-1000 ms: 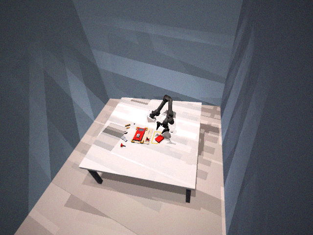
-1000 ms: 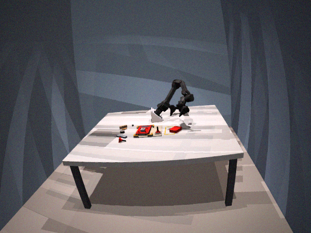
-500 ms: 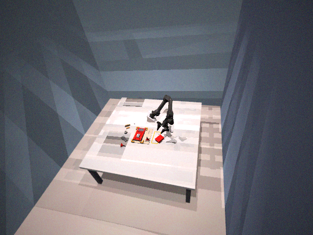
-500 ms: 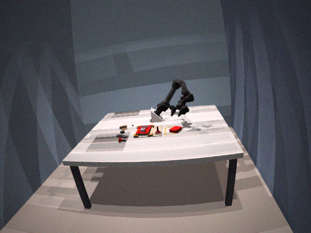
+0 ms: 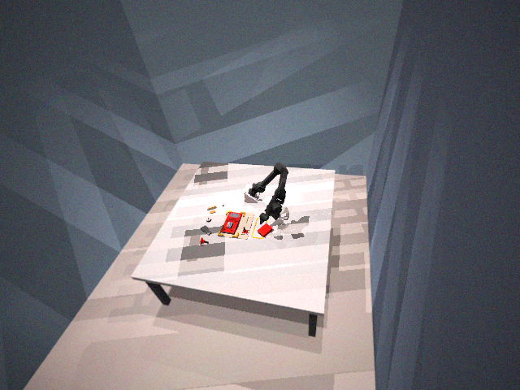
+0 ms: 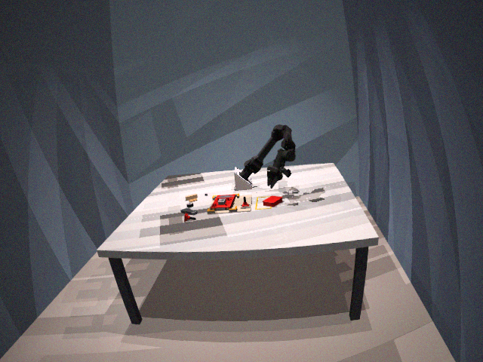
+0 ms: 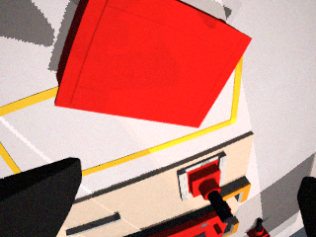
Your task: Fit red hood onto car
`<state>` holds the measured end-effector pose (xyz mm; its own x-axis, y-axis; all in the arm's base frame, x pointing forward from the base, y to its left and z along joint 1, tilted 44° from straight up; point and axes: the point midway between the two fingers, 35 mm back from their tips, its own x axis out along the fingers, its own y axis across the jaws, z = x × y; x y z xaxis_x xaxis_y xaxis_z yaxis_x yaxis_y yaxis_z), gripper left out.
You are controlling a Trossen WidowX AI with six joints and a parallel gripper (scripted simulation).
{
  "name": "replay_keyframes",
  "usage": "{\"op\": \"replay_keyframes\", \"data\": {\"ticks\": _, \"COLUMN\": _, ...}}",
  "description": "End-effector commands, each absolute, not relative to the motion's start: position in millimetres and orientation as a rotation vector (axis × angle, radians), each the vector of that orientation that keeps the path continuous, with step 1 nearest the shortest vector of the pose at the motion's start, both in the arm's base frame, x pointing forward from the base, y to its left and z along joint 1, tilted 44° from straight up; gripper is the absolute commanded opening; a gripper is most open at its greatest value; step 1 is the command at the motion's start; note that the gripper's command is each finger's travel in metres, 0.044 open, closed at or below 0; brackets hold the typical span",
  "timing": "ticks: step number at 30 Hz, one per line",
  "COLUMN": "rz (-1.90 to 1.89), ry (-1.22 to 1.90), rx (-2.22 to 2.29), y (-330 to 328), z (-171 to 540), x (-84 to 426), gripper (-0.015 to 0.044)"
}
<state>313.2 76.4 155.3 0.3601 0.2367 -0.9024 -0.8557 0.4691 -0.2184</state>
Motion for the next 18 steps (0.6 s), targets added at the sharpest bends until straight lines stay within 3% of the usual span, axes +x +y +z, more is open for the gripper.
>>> {"op": "replay_keyframes", "data": {"ticks": 1, "rz": 0.683, "ry": 1.153, "rx": -0.258, "y": 78.2, "z": 148.6, "x": 317.3, "gripper": 0.0440}}
{"op": "replay_keyframes", "data": {"ticks": 14, "rz": 0.183, "ry": 1.596, "rx": 0.970, "y": 74.5, "z": 148.3, "x": 335.1, "gripper": 0.0440}}
{"op": "replay_keyframes", "data": {"ticks": 18, "rz": 0.108, "ry": 1.639, "rx": 1.109, "y": 73.0, "z": 149.5, "x": 338.3, "gripper": 0.0440}}
